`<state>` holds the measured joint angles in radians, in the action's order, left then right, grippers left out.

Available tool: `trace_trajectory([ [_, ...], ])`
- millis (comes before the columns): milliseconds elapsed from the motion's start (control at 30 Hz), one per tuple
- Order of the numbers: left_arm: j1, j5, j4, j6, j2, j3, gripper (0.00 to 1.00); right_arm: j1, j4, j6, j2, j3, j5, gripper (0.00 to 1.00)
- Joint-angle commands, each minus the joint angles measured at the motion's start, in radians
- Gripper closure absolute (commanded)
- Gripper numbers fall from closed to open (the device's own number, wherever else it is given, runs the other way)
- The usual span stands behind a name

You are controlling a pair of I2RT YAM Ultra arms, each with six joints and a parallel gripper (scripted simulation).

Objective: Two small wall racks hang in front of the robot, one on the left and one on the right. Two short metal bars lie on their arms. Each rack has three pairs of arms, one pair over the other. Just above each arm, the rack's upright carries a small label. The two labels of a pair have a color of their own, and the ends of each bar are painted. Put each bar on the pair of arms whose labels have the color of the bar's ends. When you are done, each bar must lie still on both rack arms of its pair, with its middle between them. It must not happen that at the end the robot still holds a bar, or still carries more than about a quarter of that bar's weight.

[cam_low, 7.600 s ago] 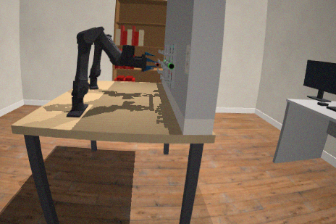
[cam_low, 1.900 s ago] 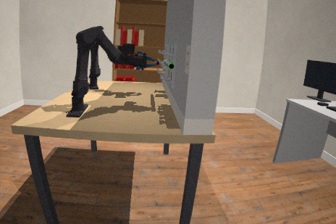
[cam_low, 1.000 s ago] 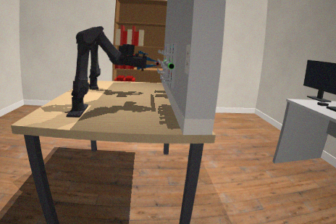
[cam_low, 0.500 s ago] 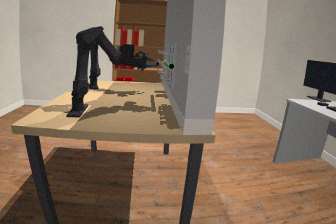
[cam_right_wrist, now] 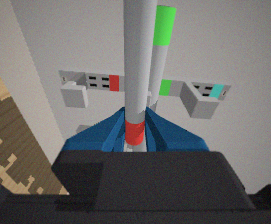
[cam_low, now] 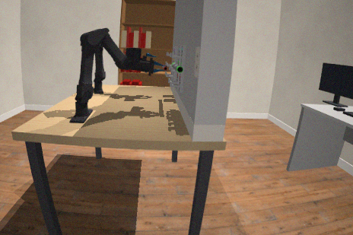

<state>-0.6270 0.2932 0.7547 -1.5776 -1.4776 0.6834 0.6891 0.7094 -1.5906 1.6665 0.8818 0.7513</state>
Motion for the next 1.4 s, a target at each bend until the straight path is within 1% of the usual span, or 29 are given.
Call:
trace_trajectory([
  [0,0.007,-0.012,0.014,0.011,0.027,-0.004,0.00,-0.025,0.064,0.018,-0.026,-0.016,-0.019,1.00],
  [300,0.007,-0.012,0.014,0.011,0.027,-0.004,0.00,-0.072,0.092,0.017,-0.057,-0.077,-0.066,1.00],
  [933,0.007,-0.012,0.014,0.011,0.027,-0.005,0.00,-0.159,0.084,0.015,-0.137,-0.146,-0.154,1.00],
  [1367,0.007,-0.012,0.014,0.011,0.027,-0.005,0.00,-0.244,0.091,0.015,-0.190,-0.207,-0.239,1.00],
])
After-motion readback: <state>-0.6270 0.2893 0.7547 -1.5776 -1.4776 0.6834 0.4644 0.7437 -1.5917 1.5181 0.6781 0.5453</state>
